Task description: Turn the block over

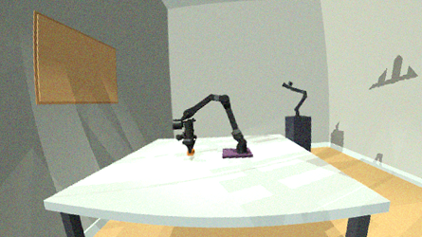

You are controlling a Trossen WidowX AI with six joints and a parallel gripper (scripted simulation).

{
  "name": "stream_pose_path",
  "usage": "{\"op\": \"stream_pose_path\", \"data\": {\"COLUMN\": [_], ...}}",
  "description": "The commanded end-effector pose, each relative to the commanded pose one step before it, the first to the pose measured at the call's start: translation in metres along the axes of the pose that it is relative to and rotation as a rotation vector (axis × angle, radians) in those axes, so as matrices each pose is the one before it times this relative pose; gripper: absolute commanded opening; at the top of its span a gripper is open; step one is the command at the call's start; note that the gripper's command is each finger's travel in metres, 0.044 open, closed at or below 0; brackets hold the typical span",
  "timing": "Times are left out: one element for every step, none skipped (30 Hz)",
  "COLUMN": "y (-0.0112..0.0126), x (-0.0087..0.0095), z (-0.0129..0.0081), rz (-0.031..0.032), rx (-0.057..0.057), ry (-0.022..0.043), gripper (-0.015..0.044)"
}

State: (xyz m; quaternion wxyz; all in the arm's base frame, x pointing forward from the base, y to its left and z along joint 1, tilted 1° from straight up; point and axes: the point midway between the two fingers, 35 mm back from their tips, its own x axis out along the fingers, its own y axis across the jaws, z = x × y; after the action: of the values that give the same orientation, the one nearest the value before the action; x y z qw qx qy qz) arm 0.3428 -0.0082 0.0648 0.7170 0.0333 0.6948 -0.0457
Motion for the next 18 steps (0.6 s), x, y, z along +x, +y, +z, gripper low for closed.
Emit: {"op": "stream_pose_path", "data": {"y": [-0.00026,0.00005,0.00006,0.00005,0.00005,0.00005,0.00005,0.00005,0.00004,0.00004,0.00004,0.00003,0.00003,0.00003,0.00002,0.00002,0.00002,0.00001], "x": [-0.00300,0.00055,0.00065,0.00062,0.00060,0.00057,0.00054,0.00051,0.00048,0.00045,0.00042,0.00038,0.00035,0.00032,0.00028,0.00025,0.00021,0.00018], "z": [0.00082,0.00021,0.00023,0.00020,0.00017,0.00015,0.00012,0.00009,0.00006,0.00003,0.00001,-0.00002,-0.00005,-0.00007,-0.00010,-0.00012,-0.00015,-0.00017], "rz": [-0.00292,-0.00020,-0.00023,-0.00022,-0.00021,-0.00020,-0.00018,-0.00017,-0.00016,-0.00015,-0.00013,-0.00012,-0.00011,-0.00010,-0.00008,-0.00007,-0.00006,-0.00005], "rx": [-0.0017,-0.0004,-0.0005,-0.0004,-0.0004,-0.0004,-0.0003,-0.0003,-0.0003,-0.0003,-0.0002,-0.0002,-0.0002,-0.0001,-0.0001,-0.0001,0.0000,0.0000], "ry": [-0.00914,-0.01294,-0.01586,-0.01587,-0.01587,-0.01587,-0.01586,-0.01586,-0.01586,-0.01584,-0.01585,-0.01585,-0.01585,-0.01584,-0.01584,-0.01584,-0.01584,-0.01583], "gripper": [0.0000,0.0000,0.0000,0.0000,0.0000,0.0000,0.0000,0.0000,0.0000,0.0000,0.0000,0.0000,0.0000,0.0000,0.0000,0.0000,0.0000,0.0000]}}
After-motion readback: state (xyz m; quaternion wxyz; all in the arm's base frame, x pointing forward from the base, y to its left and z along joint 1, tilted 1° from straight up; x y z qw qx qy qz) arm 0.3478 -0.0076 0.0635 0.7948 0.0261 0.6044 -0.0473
